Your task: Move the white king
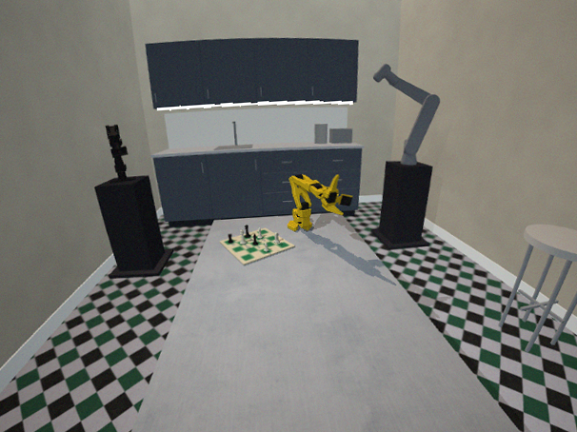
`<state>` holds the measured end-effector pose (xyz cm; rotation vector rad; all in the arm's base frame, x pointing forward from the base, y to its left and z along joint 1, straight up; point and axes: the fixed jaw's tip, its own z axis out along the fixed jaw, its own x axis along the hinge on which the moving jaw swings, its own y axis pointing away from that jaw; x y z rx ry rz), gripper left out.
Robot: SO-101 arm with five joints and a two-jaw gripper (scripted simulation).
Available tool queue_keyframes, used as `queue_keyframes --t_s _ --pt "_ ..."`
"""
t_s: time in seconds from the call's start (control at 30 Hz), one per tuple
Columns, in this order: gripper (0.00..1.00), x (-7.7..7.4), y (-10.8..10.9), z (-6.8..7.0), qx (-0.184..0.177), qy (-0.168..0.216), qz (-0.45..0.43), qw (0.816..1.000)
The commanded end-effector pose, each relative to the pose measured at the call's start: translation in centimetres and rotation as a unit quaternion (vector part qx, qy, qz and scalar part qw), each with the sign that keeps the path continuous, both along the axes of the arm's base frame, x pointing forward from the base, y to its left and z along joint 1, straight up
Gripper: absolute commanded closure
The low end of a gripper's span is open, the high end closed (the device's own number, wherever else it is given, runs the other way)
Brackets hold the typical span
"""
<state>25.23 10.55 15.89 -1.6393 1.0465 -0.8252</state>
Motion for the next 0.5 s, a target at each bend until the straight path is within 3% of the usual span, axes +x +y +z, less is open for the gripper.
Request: queue_keyframes --t_s 0.0,0.13,0.2,0.23,0.3,0.33,0.4,0.47 --pt "0.09 1.2 -3.1 0.4 0.062 0.013 -0.08 0.995" --pt "0.1 1.7 -5.2 0.5 0.101 0.022 -0.132 0.986" --pt "0.11 2.0 -7.4 0.5 0.142 0.029 -0.184 0.972" --pt "0.11 2.0 -7.4 0.5 0.142 0.029 -0.184 0.972" --pt "0.13 2.2 -9.7 0.5 0.185 0.031 -0.237 0.953" --pt "0.13 2.2 -9.7 0.5 0.185 0.031 -0.237 0.953" --pt "0.14 2.2 -12.1 0.5 0.228 0.03 -0.288 0.93" --pt "0.14 2.2 -12.1 0.5 0.228 0.03 -0.288 0.93"
